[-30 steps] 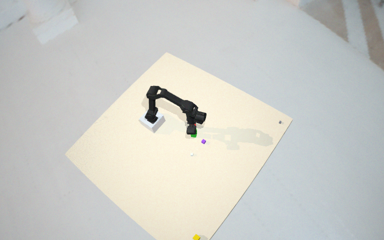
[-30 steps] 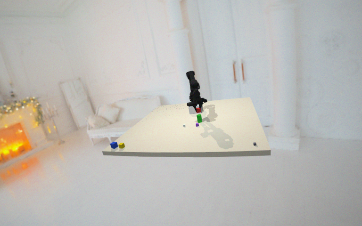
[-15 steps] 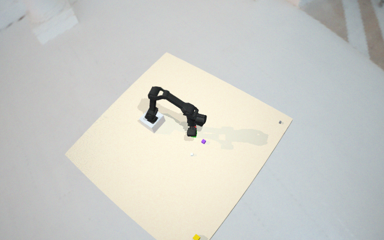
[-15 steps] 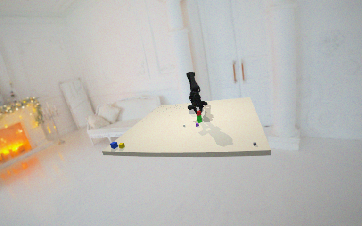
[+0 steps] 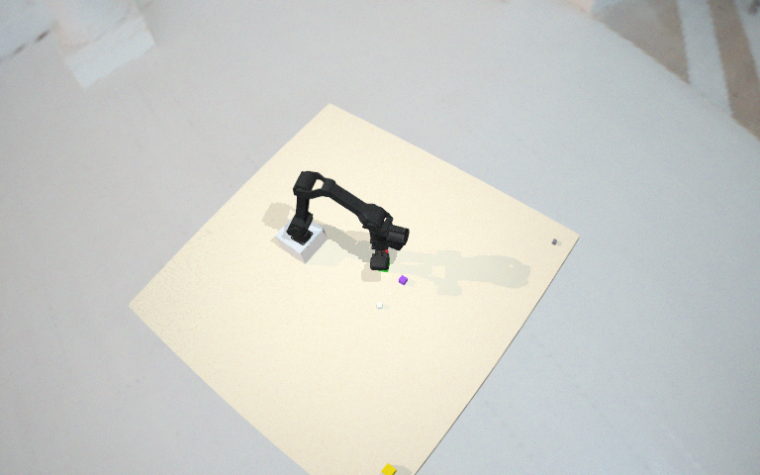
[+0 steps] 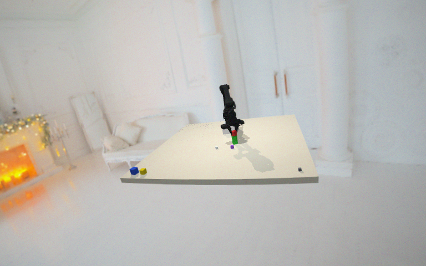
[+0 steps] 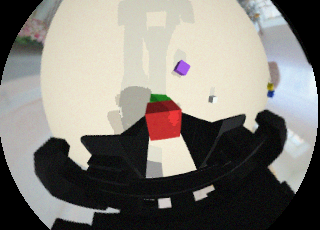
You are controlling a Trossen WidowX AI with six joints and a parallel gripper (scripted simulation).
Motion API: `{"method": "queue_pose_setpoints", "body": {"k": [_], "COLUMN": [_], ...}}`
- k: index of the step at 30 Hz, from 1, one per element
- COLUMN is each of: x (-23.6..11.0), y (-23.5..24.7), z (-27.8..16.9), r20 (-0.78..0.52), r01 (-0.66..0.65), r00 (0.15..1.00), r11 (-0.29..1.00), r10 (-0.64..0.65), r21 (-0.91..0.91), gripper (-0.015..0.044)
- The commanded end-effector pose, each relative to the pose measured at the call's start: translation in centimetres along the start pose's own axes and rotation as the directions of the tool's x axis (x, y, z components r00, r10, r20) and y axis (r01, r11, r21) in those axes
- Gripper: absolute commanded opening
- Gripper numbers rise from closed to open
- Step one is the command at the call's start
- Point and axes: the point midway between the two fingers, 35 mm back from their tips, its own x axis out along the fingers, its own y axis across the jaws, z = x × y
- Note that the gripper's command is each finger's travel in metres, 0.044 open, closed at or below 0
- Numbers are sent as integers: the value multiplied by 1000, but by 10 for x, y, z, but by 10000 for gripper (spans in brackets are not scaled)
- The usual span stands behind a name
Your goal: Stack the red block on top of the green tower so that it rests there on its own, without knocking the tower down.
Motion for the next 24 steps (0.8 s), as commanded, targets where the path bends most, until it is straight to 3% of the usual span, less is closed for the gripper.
{"method": "queue_pose_setpoints", "body": {"k": [1,10,24], "x": [1,-5,0], "y": [0,0,0], "z": [0,0,0], "r20": [0,0,-2], "r01": [2,2,0], "r00": [1000,1000,1000], "r11": [1000,1000,1000], "r10": [-2,-2,0], "r21": [6,6,0], "gripper": [0,0,368]}}
